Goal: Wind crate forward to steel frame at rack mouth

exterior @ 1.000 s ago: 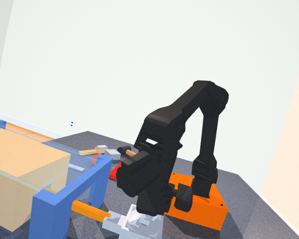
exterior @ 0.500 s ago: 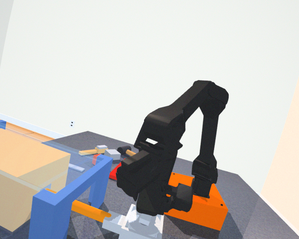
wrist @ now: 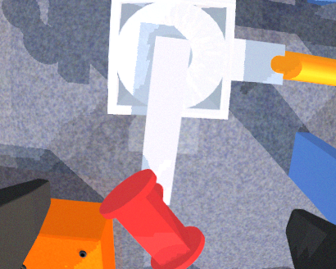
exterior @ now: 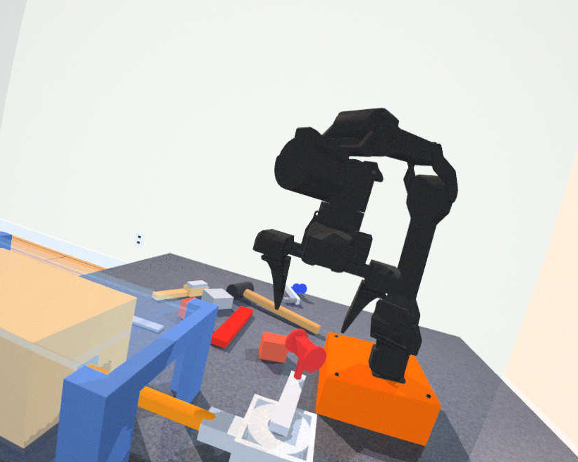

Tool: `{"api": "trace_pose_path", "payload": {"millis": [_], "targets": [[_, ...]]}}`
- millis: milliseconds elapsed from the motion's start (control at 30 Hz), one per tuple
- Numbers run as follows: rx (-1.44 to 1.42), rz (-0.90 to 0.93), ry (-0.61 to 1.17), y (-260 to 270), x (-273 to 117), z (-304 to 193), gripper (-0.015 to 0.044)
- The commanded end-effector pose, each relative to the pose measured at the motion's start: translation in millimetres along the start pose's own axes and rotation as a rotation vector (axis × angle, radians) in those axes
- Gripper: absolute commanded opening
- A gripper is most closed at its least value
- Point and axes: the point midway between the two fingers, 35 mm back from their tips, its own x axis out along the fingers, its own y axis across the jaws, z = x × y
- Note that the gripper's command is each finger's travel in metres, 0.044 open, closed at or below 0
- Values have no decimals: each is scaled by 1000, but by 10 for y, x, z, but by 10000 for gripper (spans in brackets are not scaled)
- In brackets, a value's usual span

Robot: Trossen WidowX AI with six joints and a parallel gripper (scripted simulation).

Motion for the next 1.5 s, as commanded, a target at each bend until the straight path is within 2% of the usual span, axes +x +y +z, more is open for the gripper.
{"api": "trace_pose_path", "payload": {"millis": [0, 33, 600, 1467], "targets": [[-10, 17, -9, 30, -28, -21, 440], [-2, 1, -6, 7, -21, -6, 440], [-2, 1, -6, 7, -21, -6, 0], [-4, 18, -8, 12, -18, -8, 0]]}}
